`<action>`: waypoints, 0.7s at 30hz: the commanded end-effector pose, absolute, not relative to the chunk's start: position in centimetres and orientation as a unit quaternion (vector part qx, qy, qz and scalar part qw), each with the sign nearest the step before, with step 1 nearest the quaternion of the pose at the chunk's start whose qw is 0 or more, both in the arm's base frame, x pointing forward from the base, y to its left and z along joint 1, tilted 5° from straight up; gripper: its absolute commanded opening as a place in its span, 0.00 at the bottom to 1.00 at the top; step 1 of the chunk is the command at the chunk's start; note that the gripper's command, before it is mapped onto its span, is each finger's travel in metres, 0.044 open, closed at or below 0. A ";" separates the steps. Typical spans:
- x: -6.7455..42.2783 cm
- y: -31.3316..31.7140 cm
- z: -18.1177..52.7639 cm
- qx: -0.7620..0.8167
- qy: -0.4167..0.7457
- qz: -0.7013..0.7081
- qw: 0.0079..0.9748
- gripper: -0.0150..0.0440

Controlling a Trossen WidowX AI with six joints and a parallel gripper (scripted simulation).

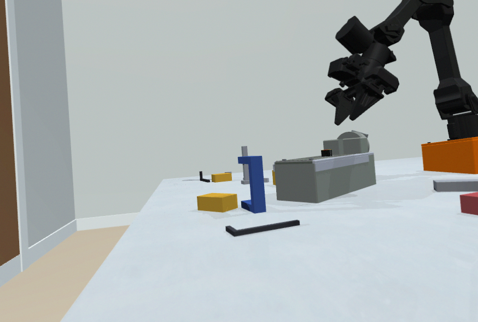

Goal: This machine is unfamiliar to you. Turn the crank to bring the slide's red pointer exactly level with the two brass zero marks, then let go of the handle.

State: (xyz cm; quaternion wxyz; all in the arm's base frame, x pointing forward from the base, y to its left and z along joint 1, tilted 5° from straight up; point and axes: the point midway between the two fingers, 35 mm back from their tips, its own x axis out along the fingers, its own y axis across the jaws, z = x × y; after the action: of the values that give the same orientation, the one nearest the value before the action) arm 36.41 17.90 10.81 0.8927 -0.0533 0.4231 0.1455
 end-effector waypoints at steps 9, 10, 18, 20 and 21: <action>36.4 17.9 10.8 -0.054 0.423 0.145 0.893 0.87; 36.4 17.9 10.8 -0.054 0.423 0.145 0.893 0.82; 36.4 17.9 10.8 -0.054 0.423 0.145 0.893 0.47; 36.4 17.9 10.8 -0.054 0.423 0.145 0.893 0.38; 36.4 17.9 10.8 -0.054 0.423 0.145 0.893 0.33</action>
State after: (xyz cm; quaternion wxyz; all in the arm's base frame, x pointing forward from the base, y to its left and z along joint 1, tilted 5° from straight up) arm 36.42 17.88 10.81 0.8928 -0.0537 0.4230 0.1450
